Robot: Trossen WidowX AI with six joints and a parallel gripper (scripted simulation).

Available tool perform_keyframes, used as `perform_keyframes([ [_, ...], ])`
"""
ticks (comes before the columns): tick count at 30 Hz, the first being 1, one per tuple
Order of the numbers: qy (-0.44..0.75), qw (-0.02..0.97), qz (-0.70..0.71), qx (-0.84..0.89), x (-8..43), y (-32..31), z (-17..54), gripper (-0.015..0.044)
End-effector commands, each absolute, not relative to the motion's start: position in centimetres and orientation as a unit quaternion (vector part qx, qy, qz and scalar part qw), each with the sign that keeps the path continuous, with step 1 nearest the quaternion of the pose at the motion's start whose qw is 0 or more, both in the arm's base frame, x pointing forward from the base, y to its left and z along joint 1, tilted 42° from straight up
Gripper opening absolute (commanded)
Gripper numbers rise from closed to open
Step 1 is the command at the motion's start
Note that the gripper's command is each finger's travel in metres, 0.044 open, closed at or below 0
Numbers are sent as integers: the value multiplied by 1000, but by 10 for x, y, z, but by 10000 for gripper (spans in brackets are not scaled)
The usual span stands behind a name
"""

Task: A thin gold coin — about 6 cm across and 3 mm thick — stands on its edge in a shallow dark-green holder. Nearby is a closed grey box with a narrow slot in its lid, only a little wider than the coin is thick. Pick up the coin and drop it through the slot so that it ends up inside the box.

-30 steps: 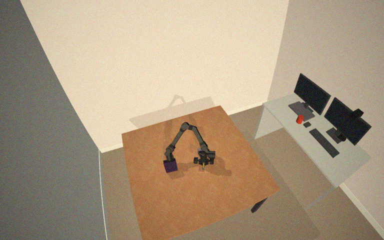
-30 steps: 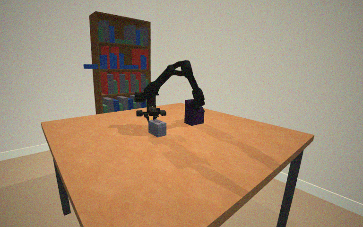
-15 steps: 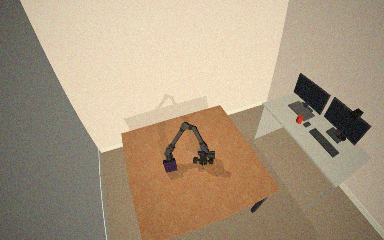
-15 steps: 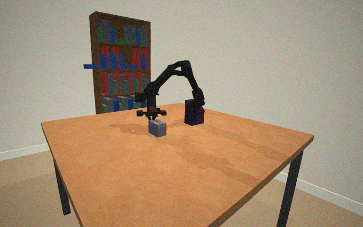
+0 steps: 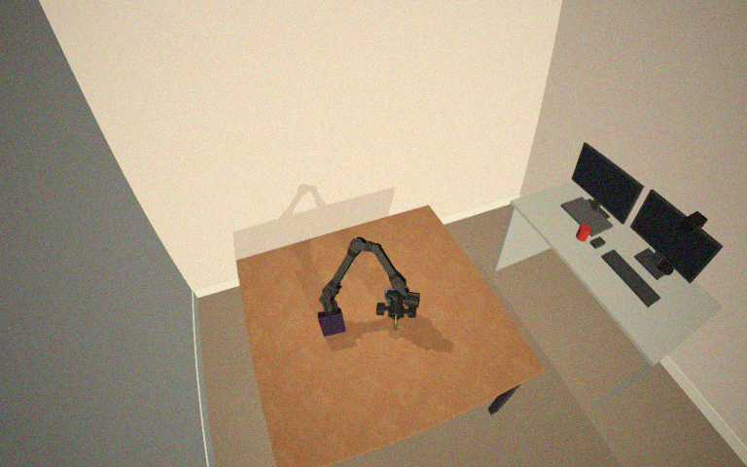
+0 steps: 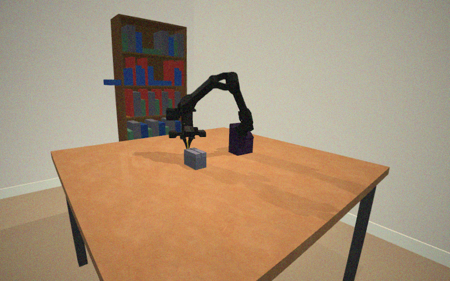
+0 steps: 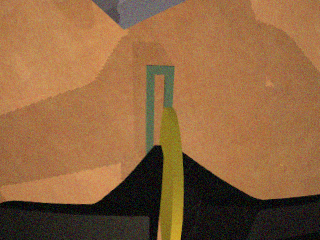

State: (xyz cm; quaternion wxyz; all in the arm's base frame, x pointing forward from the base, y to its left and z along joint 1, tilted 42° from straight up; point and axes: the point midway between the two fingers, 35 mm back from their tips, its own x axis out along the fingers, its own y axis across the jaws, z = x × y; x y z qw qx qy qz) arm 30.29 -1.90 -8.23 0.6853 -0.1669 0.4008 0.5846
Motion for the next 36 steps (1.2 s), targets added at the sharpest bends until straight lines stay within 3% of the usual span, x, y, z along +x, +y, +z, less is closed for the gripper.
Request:
perform_keyframes([
  [1, 398, 687, 583, -175, 307, -26, -73, 0],
  [23, 395, 685, 585, -177, 303, -58, -35, 0],
  [36, 277, 639, 650, -304, 296, -64, -37, 0],
])
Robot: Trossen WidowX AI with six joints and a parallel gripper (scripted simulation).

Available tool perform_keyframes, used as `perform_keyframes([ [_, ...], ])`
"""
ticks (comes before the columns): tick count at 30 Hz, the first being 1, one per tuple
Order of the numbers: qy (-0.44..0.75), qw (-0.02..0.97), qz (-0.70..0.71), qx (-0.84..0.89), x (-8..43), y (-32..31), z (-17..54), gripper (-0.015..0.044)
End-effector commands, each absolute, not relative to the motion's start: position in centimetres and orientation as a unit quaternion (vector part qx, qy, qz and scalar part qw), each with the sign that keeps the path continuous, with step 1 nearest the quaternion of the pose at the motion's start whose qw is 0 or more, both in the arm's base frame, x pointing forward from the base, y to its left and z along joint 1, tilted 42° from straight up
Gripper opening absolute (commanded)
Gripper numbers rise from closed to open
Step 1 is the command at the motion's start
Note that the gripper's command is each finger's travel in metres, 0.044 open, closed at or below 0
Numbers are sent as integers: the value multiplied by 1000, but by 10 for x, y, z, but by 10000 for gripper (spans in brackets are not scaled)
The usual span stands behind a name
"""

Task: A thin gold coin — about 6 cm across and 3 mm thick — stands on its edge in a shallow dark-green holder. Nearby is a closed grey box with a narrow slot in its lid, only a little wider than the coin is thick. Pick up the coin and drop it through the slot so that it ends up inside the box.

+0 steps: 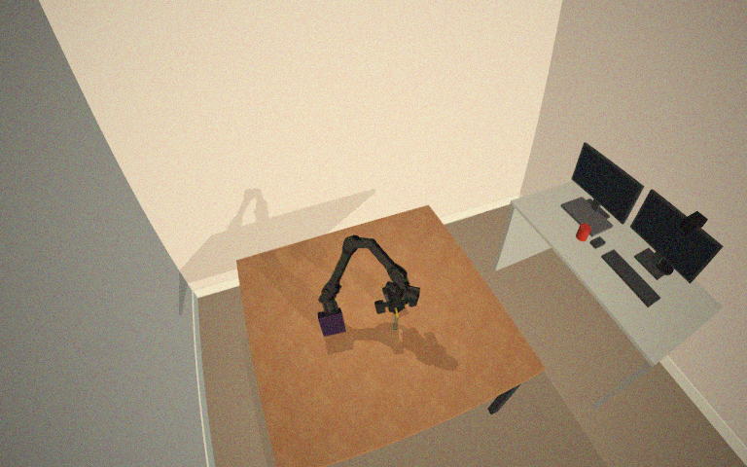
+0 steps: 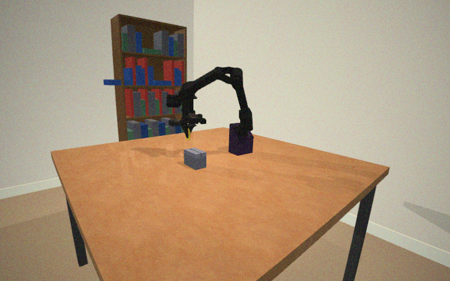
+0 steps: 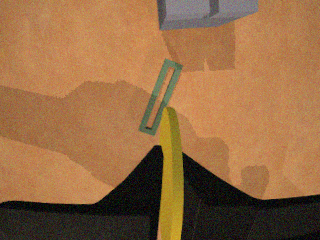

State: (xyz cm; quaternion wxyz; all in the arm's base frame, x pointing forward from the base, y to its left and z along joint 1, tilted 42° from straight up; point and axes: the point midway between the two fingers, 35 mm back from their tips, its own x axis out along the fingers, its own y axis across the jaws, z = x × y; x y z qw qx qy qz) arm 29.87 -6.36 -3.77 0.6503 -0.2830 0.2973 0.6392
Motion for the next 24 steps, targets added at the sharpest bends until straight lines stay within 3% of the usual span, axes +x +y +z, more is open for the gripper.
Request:
perform_keyframes([
  [1, 267, 634, 654, -314, 295, -64, -38, 0],
  [24, 256, 623, 660, -333, 308, -39, -13, 0],
])
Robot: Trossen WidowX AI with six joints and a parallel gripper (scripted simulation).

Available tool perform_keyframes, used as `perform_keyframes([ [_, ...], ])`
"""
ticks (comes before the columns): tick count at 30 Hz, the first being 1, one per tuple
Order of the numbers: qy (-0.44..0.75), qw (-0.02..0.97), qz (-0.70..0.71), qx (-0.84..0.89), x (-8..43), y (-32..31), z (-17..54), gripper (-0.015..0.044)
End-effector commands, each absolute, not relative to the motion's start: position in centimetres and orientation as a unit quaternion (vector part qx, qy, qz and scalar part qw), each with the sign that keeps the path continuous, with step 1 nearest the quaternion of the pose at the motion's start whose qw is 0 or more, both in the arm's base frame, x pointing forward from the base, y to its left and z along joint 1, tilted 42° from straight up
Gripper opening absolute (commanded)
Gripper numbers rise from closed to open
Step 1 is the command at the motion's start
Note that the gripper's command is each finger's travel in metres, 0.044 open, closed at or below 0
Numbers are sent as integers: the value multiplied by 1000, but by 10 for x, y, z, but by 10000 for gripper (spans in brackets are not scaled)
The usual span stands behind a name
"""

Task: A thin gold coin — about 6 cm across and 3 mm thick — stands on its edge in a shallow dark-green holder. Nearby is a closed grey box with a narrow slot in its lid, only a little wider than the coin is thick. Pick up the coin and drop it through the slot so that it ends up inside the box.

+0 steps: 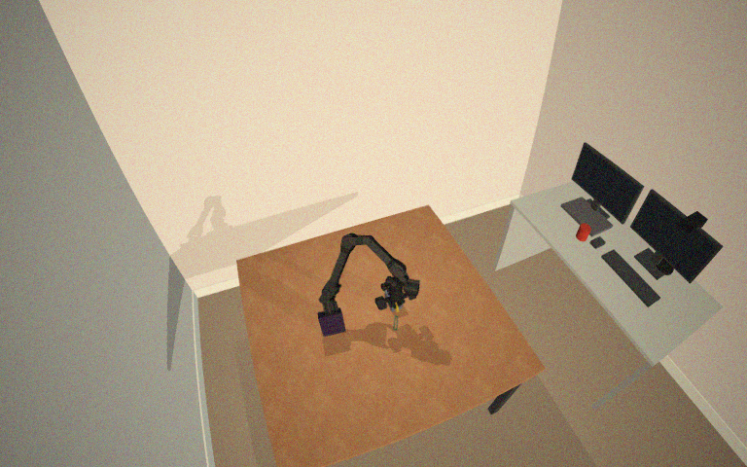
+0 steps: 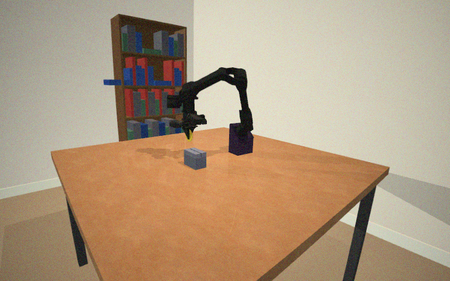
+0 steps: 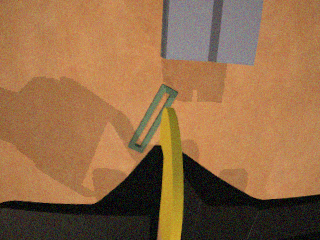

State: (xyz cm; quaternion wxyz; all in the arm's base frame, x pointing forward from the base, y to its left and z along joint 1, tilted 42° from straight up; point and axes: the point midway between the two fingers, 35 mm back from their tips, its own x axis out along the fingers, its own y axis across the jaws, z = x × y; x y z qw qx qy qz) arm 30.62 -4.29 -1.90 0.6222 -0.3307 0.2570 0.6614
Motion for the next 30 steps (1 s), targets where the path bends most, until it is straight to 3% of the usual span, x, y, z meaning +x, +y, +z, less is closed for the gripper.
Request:
perform_keyframes([
  [1, 256, 622, 660, -334, 309, -37, -11, 0],
  [30, 253, 627, 659, -329, 324, 17, 36, 0],
])
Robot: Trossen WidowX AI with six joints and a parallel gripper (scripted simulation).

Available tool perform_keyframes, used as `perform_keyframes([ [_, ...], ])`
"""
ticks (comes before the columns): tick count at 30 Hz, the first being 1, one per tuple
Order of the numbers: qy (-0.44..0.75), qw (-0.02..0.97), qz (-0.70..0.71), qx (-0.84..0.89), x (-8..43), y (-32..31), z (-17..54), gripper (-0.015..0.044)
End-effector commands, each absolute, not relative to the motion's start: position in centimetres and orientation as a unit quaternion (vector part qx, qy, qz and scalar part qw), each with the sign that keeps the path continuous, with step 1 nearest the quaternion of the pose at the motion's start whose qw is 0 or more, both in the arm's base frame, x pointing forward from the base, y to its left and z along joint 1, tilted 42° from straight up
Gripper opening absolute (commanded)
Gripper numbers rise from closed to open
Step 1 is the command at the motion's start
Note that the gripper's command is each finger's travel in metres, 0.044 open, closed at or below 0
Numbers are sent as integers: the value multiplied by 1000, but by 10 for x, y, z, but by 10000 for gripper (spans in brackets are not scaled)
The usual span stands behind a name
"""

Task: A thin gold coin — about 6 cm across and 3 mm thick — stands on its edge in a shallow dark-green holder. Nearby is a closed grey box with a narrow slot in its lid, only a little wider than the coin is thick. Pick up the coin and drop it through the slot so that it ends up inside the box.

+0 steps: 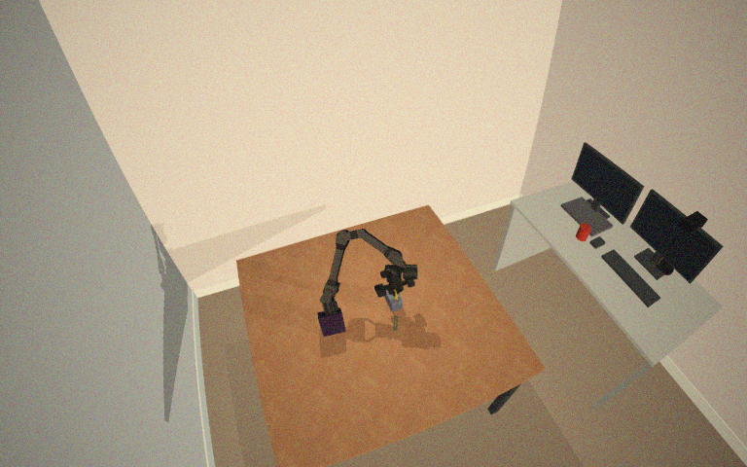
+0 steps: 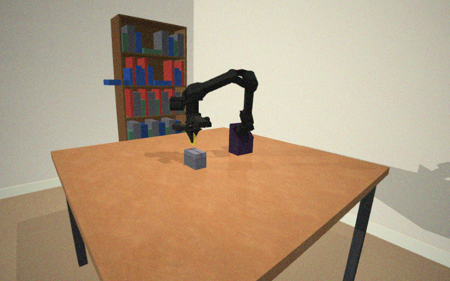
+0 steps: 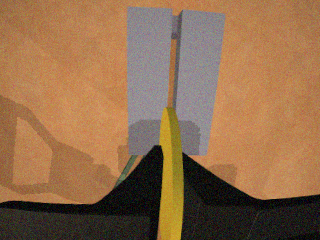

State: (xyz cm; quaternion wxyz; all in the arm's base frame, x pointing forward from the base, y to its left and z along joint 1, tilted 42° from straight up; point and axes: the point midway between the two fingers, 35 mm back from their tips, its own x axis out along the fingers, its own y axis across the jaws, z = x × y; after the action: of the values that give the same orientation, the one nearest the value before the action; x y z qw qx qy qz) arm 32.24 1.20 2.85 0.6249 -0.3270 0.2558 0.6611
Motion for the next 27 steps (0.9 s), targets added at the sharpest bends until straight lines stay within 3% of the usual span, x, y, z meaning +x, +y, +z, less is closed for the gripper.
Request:
perform_keyframes([
  [1, 252, 627, 660, -329, 324, 19, 37, 0],
  [27, 252, 626, 663, -325, 325, 33, 48, 0],
])
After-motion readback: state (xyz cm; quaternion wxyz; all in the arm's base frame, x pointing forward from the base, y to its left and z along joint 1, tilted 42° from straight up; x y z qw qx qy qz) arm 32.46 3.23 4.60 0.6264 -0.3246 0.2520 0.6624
